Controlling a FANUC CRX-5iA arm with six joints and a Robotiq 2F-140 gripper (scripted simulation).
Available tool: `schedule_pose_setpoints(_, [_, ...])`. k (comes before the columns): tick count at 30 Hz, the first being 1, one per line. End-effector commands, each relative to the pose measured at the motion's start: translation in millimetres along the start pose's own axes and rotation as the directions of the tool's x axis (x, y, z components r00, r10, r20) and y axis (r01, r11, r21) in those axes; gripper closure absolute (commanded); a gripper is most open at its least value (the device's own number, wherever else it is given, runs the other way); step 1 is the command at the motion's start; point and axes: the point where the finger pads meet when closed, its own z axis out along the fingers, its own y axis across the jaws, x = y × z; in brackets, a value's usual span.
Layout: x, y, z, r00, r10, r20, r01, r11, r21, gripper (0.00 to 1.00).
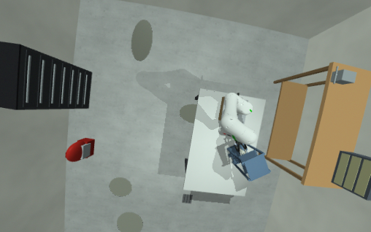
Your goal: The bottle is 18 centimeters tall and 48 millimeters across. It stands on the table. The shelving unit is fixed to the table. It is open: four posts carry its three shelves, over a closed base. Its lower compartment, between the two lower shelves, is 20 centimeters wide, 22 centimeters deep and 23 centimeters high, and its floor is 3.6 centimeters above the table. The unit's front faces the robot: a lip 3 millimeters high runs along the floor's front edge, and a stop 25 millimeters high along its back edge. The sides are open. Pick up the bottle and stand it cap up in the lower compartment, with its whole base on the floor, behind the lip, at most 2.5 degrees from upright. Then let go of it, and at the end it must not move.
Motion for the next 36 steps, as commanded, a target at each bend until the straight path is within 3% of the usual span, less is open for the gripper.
schedule_pose_setpoints(1, [-8.5, -0.1, 0.1, 1.000, 0.000, -0.001, 0.000, 1.000, -0.001, 0.60])
schedule_pose_setpoints(36, [-14.4, -0.1, -5.5, 1.000, 0.000, -0.001, 0.000, 1.000, -0.001, 0.60])
